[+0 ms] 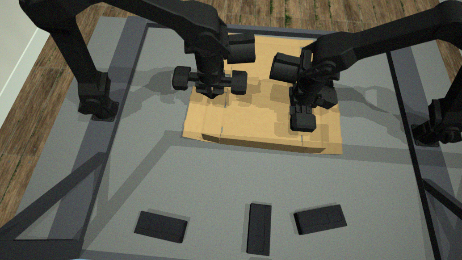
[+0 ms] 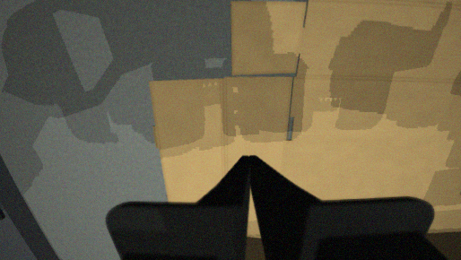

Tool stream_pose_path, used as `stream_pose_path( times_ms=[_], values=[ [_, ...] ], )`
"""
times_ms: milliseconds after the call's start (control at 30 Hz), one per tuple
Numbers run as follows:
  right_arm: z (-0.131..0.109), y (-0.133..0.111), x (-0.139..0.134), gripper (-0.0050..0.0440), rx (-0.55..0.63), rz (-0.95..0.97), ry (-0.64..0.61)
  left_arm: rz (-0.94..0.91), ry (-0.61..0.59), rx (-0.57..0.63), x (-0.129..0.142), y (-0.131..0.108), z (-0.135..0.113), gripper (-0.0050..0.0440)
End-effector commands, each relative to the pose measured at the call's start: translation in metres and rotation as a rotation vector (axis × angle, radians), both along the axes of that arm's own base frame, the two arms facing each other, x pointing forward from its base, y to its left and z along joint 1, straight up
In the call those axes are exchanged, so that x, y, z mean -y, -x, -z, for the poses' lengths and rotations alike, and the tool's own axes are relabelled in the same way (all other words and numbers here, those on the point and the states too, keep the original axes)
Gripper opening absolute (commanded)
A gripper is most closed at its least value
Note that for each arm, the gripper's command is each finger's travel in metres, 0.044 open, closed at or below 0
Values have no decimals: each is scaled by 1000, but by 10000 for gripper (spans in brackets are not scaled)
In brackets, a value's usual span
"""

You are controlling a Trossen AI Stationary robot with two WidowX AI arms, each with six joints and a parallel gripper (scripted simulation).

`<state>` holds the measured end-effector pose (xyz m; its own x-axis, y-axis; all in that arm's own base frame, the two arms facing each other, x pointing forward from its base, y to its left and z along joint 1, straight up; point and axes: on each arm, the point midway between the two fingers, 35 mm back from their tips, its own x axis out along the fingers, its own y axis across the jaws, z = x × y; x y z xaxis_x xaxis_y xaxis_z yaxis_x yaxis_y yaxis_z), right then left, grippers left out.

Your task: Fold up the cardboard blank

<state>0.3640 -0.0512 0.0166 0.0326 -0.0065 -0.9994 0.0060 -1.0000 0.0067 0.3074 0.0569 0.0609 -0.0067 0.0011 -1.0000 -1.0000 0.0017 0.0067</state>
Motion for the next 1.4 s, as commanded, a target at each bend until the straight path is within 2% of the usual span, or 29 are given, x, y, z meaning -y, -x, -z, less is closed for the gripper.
stream_pose_path(
  times_ms=[0,467,500,567,667,733,833,967,1233,1300,1367],
  values=[
    [7,3,0,96,-3,0,0,2,-1,23,0,-3,-15,0],
    [9,7,-1,96,1,0,0,2,-1,23,0,-3,-16,0],
    [-5,-2,0,120,36,-6,4,5,-5,20,-1,-3,-13,20],
    [-6,-1,-2,168,33,-54,-3,42,-12,7,-6,1,-8,68],
    [-9,1,2,240,30,-258,7,147,-13,4,-11,-1,-6,140],
    [-9,1,2,240,30,-258,7,147,-13,4,-11,-1,-6,140],
    [-13,3,9,312,26,-442,18,265,-12,5,-16,-4,-6,212],
    [-15,4,13,319,22,-615,27,350,-11,5,-19,-6,-6,308],
    [-20,7,22,319,14,-958,43,521,-10,6,-26,-10,-6,319],
    [-20,7,22,319,14,-958,43,521,-10,6,-26,-10,-6,319],
    [-23,10,25,319,11,-1097,49,609,-9,7,-30,-13,-6,319]
  ],
)
